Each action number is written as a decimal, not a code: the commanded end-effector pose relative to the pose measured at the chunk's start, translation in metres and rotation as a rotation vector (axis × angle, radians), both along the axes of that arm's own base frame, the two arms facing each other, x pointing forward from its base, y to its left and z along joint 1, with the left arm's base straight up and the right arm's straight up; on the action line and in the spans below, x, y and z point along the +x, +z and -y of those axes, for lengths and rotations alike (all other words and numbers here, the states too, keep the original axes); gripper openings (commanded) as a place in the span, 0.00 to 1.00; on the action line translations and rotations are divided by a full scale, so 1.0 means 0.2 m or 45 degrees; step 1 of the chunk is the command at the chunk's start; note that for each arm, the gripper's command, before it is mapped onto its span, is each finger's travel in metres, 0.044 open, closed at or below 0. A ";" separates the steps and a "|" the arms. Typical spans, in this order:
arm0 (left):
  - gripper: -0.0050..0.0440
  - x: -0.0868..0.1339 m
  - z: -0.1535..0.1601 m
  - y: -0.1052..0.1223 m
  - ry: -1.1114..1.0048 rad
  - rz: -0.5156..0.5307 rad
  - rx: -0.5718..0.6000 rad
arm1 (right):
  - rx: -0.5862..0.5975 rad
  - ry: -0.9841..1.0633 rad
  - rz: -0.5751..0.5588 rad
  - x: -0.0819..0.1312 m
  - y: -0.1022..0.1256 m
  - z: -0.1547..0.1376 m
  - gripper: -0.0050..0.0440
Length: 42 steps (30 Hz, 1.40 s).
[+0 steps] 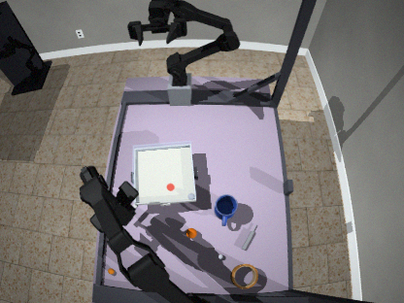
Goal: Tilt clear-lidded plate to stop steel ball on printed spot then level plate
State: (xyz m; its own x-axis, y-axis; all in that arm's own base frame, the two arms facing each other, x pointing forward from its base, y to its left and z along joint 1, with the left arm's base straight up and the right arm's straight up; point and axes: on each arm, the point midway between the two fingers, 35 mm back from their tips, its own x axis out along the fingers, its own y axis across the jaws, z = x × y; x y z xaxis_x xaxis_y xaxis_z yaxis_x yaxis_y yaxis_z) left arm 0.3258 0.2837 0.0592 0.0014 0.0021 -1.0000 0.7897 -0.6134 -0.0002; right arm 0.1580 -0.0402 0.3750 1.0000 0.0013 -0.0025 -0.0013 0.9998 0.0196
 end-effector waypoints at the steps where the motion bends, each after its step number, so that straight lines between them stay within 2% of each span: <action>1: 0.65 0.02 0.00 0.04 -0.001 0.024 0.015 | -0.025 0.003 0.004 0.00 0.03 0.00 0.92; 35: 0.65 0.02 0.00 0.04 -0.001 0.024 0.015 | -0.025 0.003 0.004 0.00 0.03 0.00 0.92; 36: 0.00 0.02 0.00 0.04 -0.001 0.024 0.015 | -0.025 0.003 0.004 0.00 0.03 0.00 0.92; 42: 0.00 0.02 0.00 0.04 -0.004 0.025 0.014 | -0.025 0.003 0.004 0.00 0.03 0.00 0.92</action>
State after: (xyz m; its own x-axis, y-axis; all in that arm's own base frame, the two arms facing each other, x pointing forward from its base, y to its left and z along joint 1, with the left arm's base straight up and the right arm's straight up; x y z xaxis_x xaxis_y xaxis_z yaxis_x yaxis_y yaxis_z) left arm 0.3257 0.2837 0.0594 0.0013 0.0026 -1.0000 0.7898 -0.6133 -0.0006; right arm 0.1580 -0.0402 0.3750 1.0000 0.0013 -0.0025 -0.0013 0.9998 0.0196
